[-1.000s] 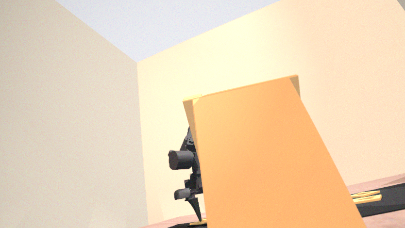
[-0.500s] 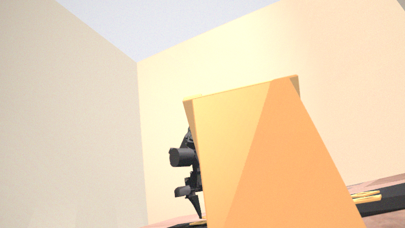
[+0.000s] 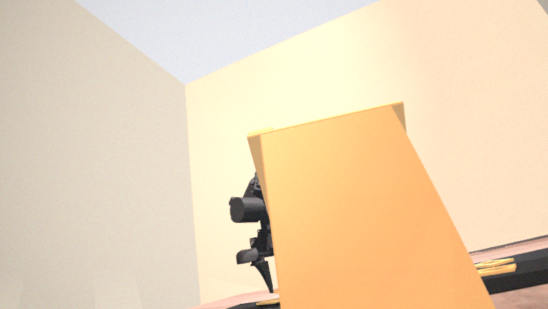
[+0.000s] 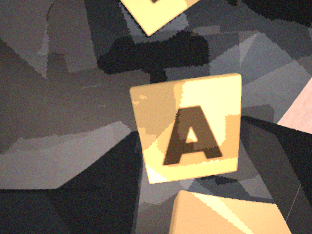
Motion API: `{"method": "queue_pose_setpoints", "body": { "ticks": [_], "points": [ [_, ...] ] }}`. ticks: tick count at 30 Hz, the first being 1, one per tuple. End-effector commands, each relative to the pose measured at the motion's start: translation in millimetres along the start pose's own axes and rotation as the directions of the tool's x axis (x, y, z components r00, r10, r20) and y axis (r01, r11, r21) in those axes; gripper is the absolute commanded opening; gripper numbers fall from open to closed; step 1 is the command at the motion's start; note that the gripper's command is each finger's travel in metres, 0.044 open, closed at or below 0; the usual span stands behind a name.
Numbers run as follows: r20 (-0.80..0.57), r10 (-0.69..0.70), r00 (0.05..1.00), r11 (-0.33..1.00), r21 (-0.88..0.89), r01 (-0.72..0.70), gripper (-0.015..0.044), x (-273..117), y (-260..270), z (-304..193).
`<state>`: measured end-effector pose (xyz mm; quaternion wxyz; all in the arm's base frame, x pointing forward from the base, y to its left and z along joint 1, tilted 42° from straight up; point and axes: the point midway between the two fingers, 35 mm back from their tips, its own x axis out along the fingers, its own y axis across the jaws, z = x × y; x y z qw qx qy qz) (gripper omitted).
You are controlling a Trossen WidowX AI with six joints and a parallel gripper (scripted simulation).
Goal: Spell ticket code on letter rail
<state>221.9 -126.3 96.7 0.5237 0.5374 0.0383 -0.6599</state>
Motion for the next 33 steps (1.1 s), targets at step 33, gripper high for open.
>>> {"method": "queue_pose_setpoints", "body": {
  "ticks": [33],
  "points": [
    [-0.202, 0.226, 0.953, 0.894, -0.346, -0.286, 0.0000, -59.3, 53.3, -58.7]
  ]
}}
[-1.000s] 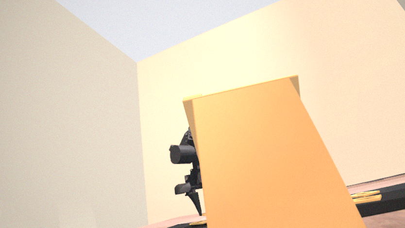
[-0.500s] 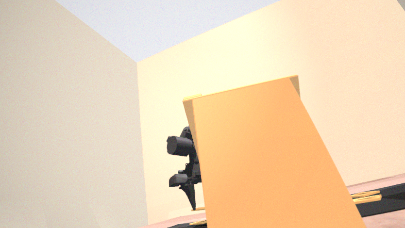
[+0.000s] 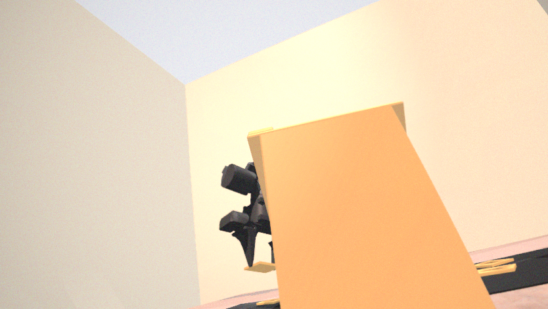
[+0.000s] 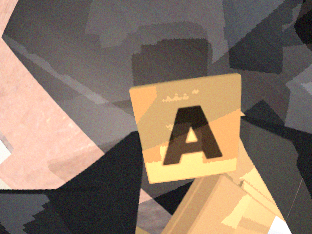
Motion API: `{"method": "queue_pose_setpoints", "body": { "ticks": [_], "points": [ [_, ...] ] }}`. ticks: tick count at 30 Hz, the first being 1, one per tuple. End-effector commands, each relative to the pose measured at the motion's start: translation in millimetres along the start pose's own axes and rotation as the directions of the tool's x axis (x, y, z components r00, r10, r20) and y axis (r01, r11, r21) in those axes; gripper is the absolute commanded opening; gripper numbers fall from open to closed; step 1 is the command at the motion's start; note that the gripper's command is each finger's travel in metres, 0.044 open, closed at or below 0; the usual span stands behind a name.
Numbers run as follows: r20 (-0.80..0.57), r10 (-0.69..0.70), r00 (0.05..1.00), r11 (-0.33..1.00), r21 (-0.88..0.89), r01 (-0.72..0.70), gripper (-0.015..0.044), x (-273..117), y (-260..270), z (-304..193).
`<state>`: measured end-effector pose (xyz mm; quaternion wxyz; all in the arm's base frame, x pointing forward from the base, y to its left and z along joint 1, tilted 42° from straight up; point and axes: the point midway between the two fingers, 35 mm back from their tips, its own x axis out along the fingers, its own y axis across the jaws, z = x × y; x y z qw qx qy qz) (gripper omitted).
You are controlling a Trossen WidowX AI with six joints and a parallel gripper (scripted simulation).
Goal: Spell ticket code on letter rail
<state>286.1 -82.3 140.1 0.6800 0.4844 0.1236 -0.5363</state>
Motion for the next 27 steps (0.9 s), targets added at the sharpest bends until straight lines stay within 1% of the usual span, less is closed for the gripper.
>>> {"method": "queue_pose_setpoints", "body": {
  "ticks": [1, 9, 21, 27],
  "points": [
    [-0.019, 0.027, 0.999, 0.999, -0.032, -0.028, 0.0000, -4.6, 7.5, -6.0],
    [-0.053, 0.094, 0.994, 0.996, -0.005, -0.095, 0.0000, -21.8, 10.3, -16.5],
    [-0.159, 0.183, 0.970, 0.976, -0.087, -0.198, 0.0000, -53.1, 14.2, -51.6],
    [-0.241, 0.216, 0.946, 0.950, -0.172, -0.260, 0.0000, -68.5, 16.5, -70.0]
  ]
}}
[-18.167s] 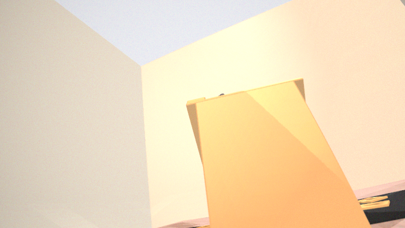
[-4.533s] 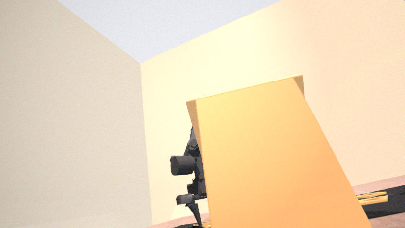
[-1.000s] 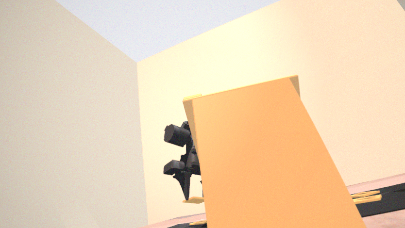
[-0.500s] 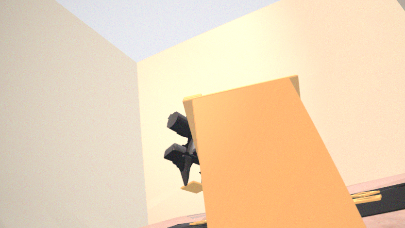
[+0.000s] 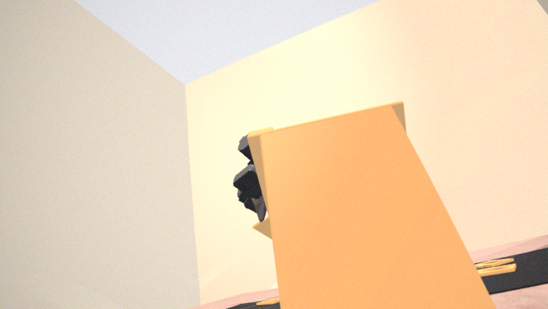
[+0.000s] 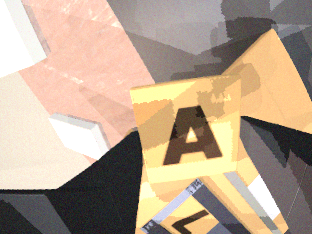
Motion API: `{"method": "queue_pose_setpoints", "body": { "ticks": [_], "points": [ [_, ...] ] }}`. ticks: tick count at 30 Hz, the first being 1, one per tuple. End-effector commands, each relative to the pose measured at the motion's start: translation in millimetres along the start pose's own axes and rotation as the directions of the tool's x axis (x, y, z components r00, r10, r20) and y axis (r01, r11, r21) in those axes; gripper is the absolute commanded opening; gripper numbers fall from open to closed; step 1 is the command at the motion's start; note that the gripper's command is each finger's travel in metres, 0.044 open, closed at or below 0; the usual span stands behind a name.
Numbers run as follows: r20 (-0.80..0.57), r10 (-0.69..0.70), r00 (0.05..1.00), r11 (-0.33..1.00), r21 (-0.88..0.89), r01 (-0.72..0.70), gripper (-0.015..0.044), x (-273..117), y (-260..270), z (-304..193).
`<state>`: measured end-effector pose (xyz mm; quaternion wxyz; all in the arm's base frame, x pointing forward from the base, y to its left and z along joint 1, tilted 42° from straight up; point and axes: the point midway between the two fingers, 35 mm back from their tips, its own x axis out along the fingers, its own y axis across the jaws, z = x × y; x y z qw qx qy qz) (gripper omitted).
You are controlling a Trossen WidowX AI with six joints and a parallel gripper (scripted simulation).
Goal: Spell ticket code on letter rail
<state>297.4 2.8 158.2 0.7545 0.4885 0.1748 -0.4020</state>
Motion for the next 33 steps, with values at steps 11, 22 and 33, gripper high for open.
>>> {"method": "queue_pose_setpoints", "body": {
  "ticks": [11, 22, 33],
  "points": [
    [-0.125, 0.035, 0.991, 0.947, -0.313, -0.073, 0.0000, -11.5, 2.8, -49.0],
    [-0.208, 0.055, 0.977, 0.835, -0.527, -0.160, 0.0000, -18.8, 1.2, -93.5],
    [-0.219, 0.058, 0.974, 0.587, -0.781, -0.210, 0.0000, -20.8, -16.7, -155.0]
  ]
}}
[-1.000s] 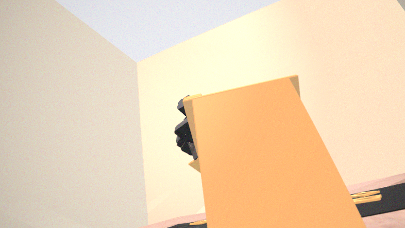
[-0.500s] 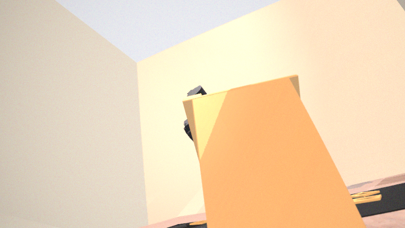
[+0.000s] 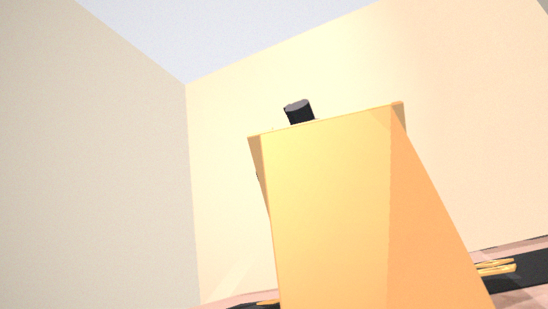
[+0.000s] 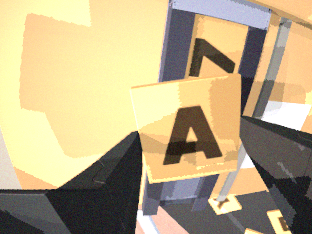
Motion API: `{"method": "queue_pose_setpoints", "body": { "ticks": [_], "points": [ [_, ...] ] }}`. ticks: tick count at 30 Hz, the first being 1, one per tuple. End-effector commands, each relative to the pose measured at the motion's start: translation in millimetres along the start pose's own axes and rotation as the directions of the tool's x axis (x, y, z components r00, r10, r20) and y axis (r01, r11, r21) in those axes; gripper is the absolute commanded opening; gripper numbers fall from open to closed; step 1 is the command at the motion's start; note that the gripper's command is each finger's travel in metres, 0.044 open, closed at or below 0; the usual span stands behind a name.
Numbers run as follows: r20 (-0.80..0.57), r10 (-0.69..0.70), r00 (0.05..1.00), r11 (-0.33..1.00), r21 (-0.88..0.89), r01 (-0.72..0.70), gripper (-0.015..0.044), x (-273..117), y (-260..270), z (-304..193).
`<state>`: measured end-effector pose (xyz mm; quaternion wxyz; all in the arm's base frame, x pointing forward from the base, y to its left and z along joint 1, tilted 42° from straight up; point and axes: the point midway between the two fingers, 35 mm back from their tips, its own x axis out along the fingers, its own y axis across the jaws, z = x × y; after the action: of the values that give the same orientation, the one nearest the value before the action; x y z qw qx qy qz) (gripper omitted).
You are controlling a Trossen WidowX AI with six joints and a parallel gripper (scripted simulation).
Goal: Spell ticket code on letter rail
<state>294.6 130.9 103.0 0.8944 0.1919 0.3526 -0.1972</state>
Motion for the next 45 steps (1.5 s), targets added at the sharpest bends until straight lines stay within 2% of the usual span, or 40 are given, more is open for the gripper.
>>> {"method": "queue_pose_setpoints", "body": {
  "ticks": [1, 15, 27, 37, 45],
  "points": [
    [0.002, -0.002, 1.000, 0.990, -0.140, 0.002, 0.0000, 4.6, 10.0, -22.2],
    [0.017, 0.034, 0.999, 0.832, -0.554, -0.018, 0.0000, 8.7, 33.4, -99.5],
    [0.049, 0.084, 0.995, 0.570, -0.821, -0.007, 0.0000, 6.2, 37.9, -164.7],
    [0.086, 0.146, 0.986, 0.290, -0.956, 0.040, 0.0000, 1.5, 31.7, -216.1],
    [0.087, 0.150, 0.985, 0.271, -0.961, 0.044, 0.0000, 4.9, 31.8, -219.3]
  ]
}}
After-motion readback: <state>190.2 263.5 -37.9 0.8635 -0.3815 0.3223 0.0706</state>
